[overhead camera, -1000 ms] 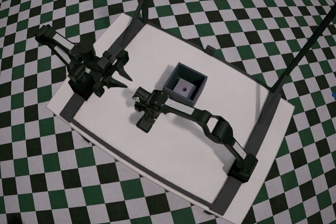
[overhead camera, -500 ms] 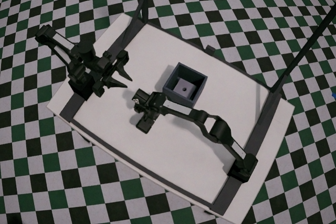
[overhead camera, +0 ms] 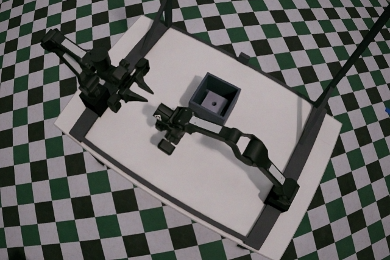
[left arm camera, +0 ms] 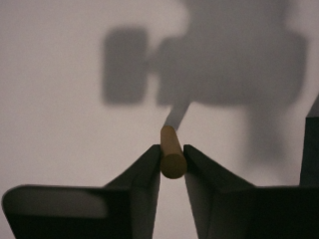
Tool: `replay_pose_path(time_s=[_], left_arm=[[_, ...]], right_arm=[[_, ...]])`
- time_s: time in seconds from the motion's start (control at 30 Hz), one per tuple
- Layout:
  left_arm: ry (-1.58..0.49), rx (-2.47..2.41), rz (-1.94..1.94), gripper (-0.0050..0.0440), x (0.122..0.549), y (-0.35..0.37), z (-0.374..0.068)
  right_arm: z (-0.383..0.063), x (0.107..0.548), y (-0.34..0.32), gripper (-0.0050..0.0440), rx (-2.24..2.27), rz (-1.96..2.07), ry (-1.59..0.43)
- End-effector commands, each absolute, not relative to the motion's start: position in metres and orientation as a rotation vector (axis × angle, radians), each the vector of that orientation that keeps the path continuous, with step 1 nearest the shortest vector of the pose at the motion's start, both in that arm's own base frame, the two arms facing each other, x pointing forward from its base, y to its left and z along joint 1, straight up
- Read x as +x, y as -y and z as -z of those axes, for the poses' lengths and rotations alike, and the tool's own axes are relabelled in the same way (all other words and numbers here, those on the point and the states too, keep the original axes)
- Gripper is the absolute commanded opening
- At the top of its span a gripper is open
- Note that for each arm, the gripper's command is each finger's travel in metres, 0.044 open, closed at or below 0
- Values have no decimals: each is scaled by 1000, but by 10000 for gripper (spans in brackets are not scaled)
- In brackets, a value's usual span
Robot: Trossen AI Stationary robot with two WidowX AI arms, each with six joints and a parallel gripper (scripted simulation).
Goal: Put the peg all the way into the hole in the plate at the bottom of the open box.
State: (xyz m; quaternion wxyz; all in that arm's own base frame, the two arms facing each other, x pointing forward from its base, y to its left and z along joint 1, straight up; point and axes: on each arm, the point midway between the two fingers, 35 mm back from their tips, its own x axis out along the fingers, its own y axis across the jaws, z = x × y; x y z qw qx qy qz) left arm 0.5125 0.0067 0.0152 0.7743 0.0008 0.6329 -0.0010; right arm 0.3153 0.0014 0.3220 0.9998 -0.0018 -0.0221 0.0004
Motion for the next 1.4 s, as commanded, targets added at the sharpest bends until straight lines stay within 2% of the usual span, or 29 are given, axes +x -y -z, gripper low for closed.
replay_pose_path(time_s=[0.0, 0.2, 0.27, 0.43, 0.7, 1.37], left_arm=[[-1341, 1, 7, 0, 517, -5, -27], [-1341, 1, 7, -2, 517, -5, -27], [-1310, 2, 6, -3, 520, -5, -45], [-1309, 2, 6, -5, 520, -5, -55], [-1308, 2, 5, -50, 519, -5, -65], [-1321, 1, 1, -50, 517, -5, -89]], right_arm=[[-326, 315, 0, 126, -7, 3, 53], [-326, 315, 0, 126, -7, 3, 53], [-326, 315, 0, 126, -7, 3, 53], [-326, 315, 0, 126, -7, 3, 53], [-326, 315, 0, 126, -7, 3, 53], [-326, 315, 0, 126, -7, 3, 53]])
